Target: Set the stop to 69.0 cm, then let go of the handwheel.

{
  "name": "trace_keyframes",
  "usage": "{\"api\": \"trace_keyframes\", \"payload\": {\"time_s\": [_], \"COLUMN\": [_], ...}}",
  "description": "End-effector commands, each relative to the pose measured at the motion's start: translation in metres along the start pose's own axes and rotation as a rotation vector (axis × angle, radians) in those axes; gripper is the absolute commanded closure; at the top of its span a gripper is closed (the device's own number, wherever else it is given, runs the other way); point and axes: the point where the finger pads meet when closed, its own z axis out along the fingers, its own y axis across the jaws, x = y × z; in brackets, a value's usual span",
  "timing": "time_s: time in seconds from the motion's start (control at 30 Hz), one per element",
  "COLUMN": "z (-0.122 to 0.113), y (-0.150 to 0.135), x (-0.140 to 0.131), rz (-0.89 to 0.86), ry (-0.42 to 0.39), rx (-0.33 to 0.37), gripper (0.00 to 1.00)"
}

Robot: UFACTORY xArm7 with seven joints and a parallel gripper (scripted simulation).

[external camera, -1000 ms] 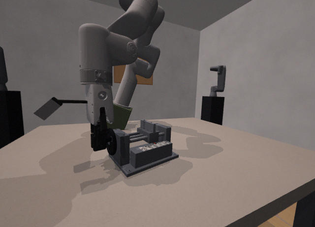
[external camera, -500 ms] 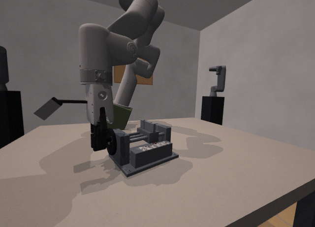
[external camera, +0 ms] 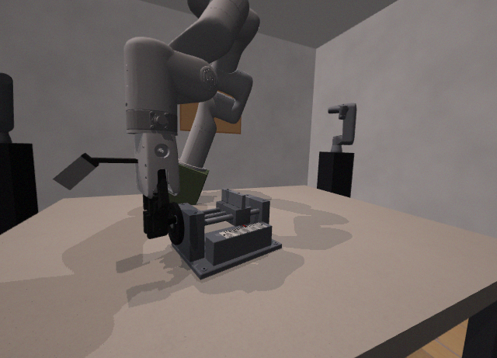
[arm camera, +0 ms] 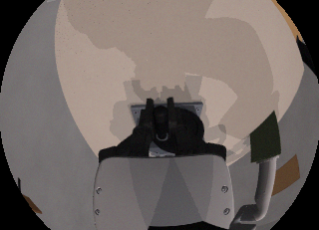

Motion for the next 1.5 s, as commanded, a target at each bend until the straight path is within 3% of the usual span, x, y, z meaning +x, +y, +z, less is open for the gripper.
{"api": "trace_keyframes", "payload": {"time_s": [0.0, 1.47], "z": [-0.001, 0.014], "y": [0.0, -0.005], "x": [0.001, 0.001], "rz": [0.001, 0.001], "ry": [0.002, 0.002], "rx": [0.001, 0.001], "gripper": [0.94, 0.94]}}
